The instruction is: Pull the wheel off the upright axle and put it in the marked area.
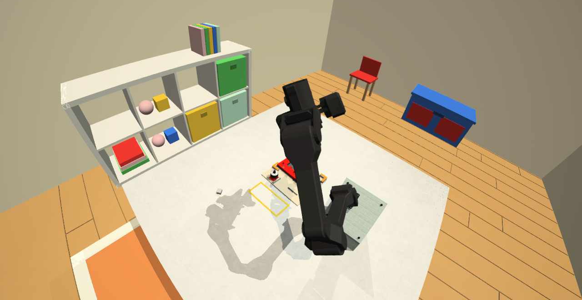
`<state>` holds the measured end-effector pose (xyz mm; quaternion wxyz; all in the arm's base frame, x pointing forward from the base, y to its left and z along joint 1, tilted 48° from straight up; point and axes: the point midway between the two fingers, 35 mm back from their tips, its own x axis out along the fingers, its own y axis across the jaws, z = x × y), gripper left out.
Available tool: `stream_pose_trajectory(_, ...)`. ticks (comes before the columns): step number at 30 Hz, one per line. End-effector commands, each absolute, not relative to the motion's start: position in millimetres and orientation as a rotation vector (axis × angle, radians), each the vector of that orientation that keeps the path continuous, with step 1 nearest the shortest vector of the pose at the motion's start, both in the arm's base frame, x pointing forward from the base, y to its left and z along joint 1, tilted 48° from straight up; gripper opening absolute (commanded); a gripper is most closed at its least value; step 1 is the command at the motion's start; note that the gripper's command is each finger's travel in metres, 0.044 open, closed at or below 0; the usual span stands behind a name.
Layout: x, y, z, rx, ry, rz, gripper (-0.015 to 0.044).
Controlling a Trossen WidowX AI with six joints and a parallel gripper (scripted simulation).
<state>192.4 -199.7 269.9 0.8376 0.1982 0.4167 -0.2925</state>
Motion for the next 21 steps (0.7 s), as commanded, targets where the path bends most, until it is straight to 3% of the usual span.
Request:
stream_pose_trajectory(1, 248, -189, 231, 0.443, 0.985, -0.385, 0.0300)
stream_pose_trajectory(11, 337, -123, 138, 0.495, 1.171, 0.030, 0.0300)
stream_pose_trajectory(21, 375, -16, 35, 0.613, 1.368, 0.477, 0.0300)
